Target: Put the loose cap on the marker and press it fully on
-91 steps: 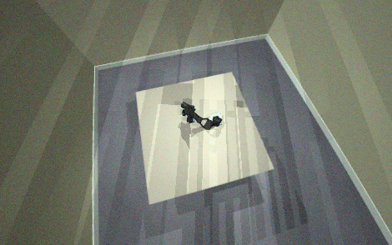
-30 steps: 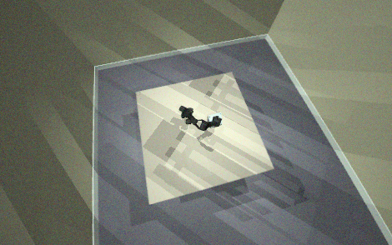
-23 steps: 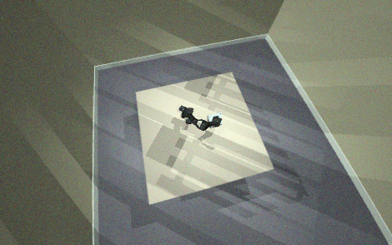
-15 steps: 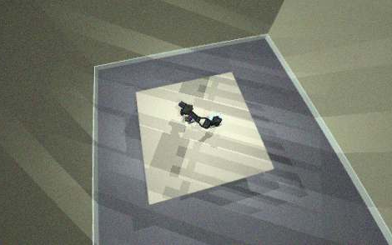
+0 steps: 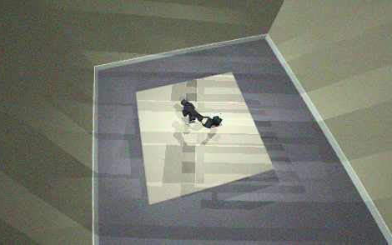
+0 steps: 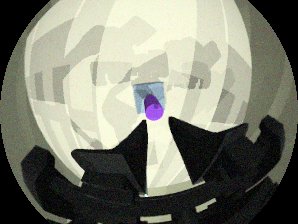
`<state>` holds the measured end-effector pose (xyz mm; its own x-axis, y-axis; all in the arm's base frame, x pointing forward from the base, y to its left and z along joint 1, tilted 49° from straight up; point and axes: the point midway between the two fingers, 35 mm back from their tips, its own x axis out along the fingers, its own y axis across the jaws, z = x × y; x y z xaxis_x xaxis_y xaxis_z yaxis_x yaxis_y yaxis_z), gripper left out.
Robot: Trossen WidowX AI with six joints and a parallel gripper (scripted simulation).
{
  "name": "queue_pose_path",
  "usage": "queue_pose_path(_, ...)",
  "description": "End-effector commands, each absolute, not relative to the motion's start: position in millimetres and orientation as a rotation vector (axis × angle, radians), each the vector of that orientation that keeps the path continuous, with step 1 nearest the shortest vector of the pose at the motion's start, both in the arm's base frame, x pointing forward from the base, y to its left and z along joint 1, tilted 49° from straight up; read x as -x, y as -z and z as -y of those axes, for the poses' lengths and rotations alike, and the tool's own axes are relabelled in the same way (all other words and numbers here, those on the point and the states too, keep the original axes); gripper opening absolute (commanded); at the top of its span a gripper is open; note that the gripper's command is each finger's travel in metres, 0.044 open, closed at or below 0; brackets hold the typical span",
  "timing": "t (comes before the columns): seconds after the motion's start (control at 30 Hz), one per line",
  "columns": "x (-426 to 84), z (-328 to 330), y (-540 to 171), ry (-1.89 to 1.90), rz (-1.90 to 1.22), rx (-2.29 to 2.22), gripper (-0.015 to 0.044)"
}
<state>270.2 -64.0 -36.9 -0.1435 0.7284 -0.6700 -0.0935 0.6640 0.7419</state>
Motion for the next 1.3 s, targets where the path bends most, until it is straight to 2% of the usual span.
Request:
queue_pose_path(0.0, -269.0, 65.2, 35.8, -0.79, -1.558, -0.524, 0.002)
queue_pose_path(0.03, -269.0, 65.2, 35.8, -0.79, -1.558, -0.524, 0.0)
queue_pose_path(1.27, -263.9, 39.5, 59.2, -0.791, -1.558, -0.525, 0.0)
